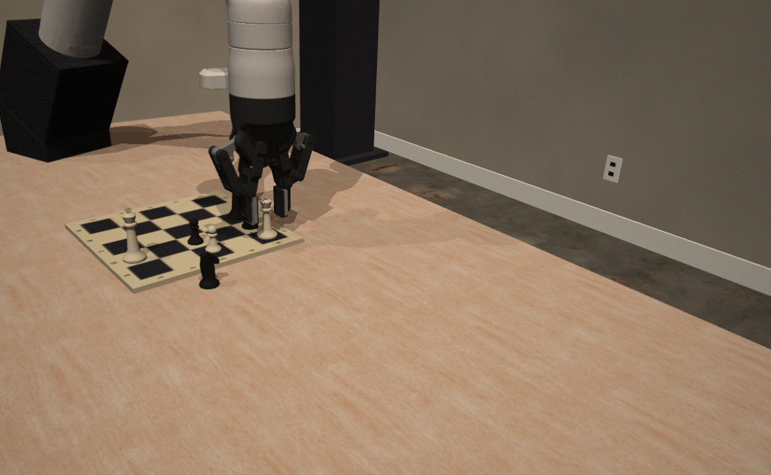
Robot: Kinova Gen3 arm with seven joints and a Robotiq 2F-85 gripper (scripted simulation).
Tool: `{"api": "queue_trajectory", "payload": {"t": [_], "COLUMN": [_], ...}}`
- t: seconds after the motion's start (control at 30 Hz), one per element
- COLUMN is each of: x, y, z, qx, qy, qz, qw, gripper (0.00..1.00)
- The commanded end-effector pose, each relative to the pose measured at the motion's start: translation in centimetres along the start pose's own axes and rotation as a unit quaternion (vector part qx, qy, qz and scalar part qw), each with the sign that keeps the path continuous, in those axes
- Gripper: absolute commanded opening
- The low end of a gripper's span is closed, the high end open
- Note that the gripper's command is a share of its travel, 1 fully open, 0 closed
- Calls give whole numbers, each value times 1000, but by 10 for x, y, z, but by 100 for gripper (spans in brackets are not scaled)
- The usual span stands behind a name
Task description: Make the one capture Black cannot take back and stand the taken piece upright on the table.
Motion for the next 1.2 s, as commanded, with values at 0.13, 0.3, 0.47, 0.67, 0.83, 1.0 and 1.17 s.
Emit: {"api": "queue_trajectory", "payload": {"t": [0.13, 0.3, 0.47, 0.67, 0.83, 1.0, 1.17], "x": [0, 0, 0, 0, 0, 0, 0], "y": [0, 0, 0, 0, 0, 0, 0], "z": [0, -1, -6, -16, -33, -53, -70], "qx": [0, 0, 0, 0, 0, 0, 0], "qy": [-1, -1, -1, -1, -1, -1, -1], "qz": [0, 0, 0, 0, 0, 0, 0], "qw": [1000, 1000, 1000, 1000, 1000, 1000, 1000], "gripper": [41, 41, 41, 41, 41, 41, 41]}}
Point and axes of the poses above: the point where the finger pads meet when closed, its own z axis out along the fingers, its own y axis across the jaws, x = y × z, the point moved 8 cm from there along -z, back along the fingers, and after that the axes turned 13 degrees about -z, right-handed, at the moved point
